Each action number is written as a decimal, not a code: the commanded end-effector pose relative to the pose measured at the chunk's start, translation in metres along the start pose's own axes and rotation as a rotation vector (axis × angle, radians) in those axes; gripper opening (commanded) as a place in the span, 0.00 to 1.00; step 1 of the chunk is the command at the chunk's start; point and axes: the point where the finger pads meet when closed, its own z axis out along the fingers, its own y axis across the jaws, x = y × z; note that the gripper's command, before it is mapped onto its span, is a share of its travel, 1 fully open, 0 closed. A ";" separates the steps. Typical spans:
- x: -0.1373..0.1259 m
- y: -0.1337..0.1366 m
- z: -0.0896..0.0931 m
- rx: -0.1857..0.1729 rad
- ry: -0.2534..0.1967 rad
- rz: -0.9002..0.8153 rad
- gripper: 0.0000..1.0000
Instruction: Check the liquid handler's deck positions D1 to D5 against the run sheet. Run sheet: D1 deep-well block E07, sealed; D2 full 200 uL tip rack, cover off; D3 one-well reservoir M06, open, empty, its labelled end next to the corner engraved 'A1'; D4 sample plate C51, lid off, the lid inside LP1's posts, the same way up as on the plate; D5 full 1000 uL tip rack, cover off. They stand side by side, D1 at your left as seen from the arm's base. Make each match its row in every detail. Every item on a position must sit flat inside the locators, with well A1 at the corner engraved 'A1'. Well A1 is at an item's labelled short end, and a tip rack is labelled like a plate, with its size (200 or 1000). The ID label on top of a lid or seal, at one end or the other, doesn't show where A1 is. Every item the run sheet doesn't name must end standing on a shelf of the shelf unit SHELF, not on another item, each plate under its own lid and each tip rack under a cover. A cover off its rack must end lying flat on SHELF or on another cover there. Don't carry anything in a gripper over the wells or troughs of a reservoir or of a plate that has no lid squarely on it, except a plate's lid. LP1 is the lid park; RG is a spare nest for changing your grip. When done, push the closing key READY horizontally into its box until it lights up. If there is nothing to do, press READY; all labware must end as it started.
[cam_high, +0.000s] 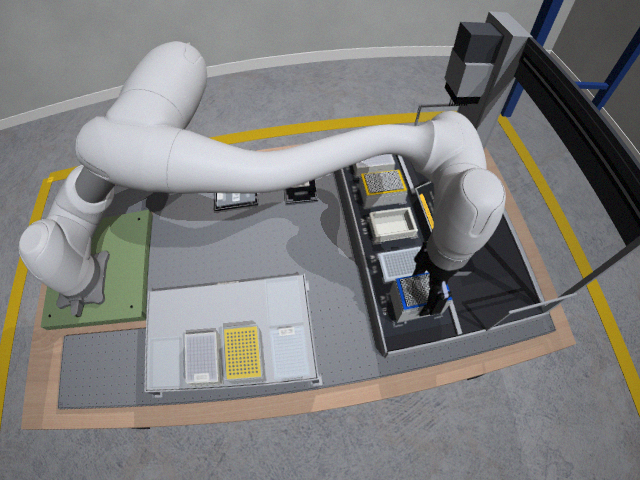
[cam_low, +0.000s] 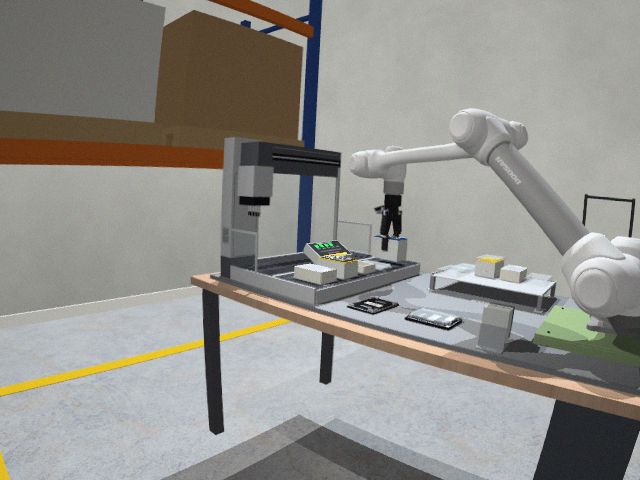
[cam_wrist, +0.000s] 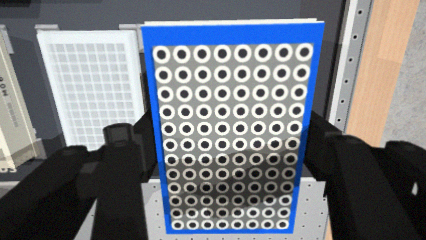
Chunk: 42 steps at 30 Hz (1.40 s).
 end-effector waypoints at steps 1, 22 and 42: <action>0.000 0.000 0.002 0.000 0.002 0.000 0.10; 0.000 0.000 0.009 0.000 0.002 0.000 0.10; 0.000 0.000 0.009 0.000 0.002 0.000 0.10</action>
